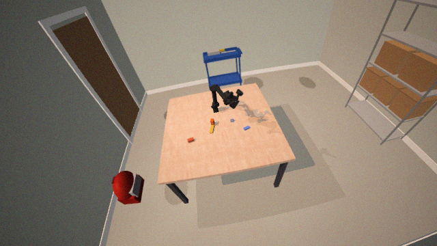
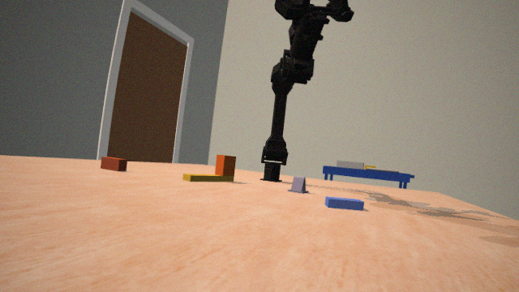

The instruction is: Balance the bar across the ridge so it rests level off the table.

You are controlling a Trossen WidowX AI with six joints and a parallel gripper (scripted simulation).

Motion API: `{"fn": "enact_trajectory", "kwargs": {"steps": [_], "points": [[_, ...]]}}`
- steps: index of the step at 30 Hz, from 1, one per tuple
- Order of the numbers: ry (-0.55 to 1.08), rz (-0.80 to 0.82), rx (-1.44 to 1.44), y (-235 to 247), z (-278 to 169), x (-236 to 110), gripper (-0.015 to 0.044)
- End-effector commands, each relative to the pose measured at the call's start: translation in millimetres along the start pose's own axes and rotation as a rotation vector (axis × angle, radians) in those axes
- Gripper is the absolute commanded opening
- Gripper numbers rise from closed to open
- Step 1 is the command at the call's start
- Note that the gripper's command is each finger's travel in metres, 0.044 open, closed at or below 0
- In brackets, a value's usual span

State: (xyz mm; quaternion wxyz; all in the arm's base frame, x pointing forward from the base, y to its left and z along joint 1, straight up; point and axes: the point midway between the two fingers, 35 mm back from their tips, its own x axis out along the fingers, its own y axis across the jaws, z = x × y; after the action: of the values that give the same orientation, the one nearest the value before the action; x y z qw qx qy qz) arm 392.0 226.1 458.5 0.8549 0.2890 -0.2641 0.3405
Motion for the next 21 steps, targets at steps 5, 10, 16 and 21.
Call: {"fn": "enact_trajectory", "kwargs": {"steps": [5, 10, 16, 21], "points": [[0.069, -0.067, -0.032, -21.4, -8.8, 0.7, 0.0315], [0.169, -0.162, -0.074, -52.4, -20.1, -2.2, 0.0315], [0.292, -0.274, -0.105, -88.3, -31.7, -13.4, 0.0315], [0.395, -0.368, -0.127, -117.2, -39.4, -27.2, 0.0315]]}}
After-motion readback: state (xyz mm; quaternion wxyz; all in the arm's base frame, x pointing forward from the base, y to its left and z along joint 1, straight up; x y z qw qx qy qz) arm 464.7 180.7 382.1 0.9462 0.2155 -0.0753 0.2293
